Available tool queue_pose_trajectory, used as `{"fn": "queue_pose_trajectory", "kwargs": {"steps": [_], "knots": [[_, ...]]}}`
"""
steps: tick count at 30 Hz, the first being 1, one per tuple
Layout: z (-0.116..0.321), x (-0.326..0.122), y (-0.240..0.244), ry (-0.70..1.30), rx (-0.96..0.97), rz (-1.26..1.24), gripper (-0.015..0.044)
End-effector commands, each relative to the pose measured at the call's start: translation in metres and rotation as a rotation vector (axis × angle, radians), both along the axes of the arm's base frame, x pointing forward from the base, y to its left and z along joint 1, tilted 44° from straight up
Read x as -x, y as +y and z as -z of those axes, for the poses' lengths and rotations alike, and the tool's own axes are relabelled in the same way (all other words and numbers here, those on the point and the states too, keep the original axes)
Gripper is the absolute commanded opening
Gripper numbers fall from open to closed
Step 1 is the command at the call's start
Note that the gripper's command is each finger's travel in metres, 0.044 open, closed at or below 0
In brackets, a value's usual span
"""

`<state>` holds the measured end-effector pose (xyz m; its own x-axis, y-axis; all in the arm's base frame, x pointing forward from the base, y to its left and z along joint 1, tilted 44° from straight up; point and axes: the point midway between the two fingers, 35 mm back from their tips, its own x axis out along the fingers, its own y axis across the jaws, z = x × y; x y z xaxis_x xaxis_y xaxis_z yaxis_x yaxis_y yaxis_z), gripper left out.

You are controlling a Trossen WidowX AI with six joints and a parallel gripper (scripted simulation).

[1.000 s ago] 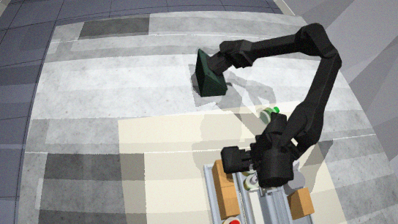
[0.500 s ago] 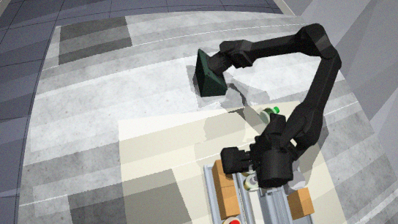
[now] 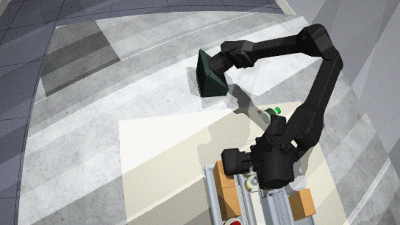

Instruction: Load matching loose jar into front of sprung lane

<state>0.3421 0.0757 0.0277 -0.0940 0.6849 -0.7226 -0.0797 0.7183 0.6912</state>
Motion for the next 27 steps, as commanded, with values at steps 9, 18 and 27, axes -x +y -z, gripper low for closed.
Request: {"fn": "queue_pose_trajectory", "kwargs": {"steps": [9, 18, 27], "knots": [[0.0014, -0.0021, 0.0056, -0.016, -0.011, -0.001, 0.0], [0.0014, -0.0016, 0.0055, -0.016, -0.011, -0.001, 0.0], [0.0014, -0.0001, 0.0053, -0.016, -0.011, -0.001, 0.0]]}}
